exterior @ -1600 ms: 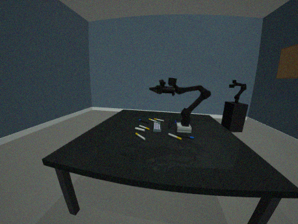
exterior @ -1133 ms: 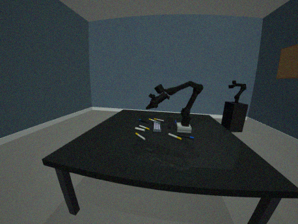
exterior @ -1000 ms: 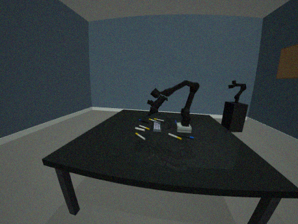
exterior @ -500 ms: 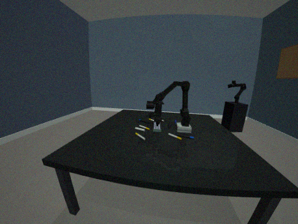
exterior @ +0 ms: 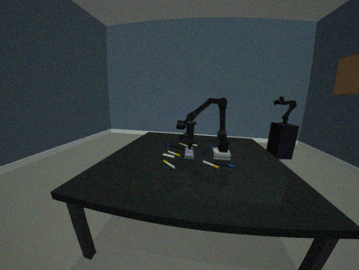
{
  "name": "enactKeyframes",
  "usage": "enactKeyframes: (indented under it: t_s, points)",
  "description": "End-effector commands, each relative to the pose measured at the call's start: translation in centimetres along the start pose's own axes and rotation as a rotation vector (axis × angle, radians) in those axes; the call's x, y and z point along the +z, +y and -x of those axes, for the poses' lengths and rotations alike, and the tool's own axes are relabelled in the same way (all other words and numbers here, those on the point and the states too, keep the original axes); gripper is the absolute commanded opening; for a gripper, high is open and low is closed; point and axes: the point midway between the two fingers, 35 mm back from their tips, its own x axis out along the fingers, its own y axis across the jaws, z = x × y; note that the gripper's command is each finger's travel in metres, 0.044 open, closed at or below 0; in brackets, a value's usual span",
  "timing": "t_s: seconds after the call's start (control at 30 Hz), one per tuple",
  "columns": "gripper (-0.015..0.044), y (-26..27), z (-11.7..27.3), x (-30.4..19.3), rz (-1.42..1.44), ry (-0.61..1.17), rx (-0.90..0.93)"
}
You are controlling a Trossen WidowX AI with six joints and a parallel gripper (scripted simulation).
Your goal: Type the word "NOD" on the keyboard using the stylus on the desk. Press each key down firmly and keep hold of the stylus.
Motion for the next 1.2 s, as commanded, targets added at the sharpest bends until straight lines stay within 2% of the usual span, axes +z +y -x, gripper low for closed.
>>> enactKeyframes:
  t_s: [0.0,0.27,0.5,0.9,1.07,1.17]
  points:
    - [0.0,-0.9,0.0,-0.1,0.023,0.002,-0.001]
    - [0.0,-1.1,0.0,0.0,0.023,0.002,-0.001]
    - [0.0,-7.9,0.1,0.1,0.022,0.002,-0.008]
    - [0.0,-7.8,0.1,-0.1,0.022,0.002,-0.008]
    - [0.0,-5.2,0.0,-3.1,0.022,0.005,-0.005]
    - [0.0,-5.1,0.0,-3.3,0.022,0.005,-0.005]
